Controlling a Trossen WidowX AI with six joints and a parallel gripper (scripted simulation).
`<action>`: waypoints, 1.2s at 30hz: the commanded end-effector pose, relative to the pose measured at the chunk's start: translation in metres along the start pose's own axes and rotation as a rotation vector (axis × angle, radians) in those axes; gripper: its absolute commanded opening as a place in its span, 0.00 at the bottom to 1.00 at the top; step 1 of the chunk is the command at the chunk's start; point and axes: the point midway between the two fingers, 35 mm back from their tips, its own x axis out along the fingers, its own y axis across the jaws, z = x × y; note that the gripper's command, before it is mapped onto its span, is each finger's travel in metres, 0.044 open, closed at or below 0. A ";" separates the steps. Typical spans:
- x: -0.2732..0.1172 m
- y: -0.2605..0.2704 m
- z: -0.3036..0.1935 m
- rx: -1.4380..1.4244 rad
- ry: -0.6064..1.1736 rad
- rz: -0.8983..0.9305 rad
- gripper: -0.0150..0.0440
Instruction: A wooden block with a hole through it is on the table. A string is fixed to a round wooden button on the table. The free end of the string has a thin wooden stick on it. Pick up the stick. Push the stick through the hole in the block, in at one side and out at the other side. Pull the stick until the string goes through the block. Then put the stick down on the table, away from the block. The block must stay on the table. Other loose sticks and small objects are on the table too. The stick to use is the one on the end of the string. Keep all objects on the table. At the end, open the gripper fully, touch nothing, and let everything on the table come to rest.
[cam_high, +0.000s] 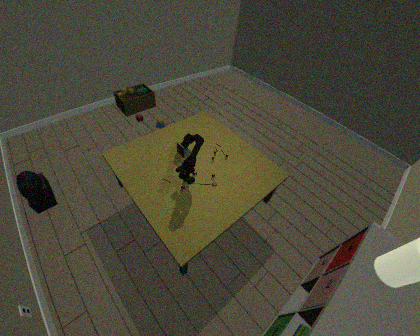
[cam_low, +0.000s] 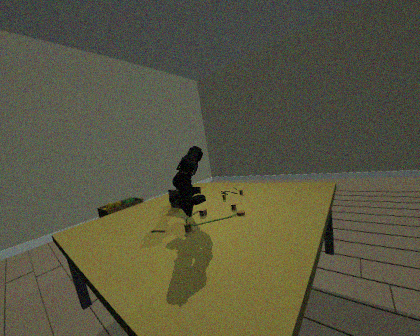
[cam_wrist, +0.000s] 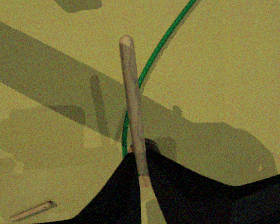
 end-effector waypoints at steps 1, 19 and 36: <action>-0.003 0.001 -0.007 -0.003 0.006 -0.003 0.25; -0.002 0.003 -0.031 -0.004 0.011 -0.003 0.25; 0.004 0.009 -0.034 -0.004 0.015 -0.003 0.25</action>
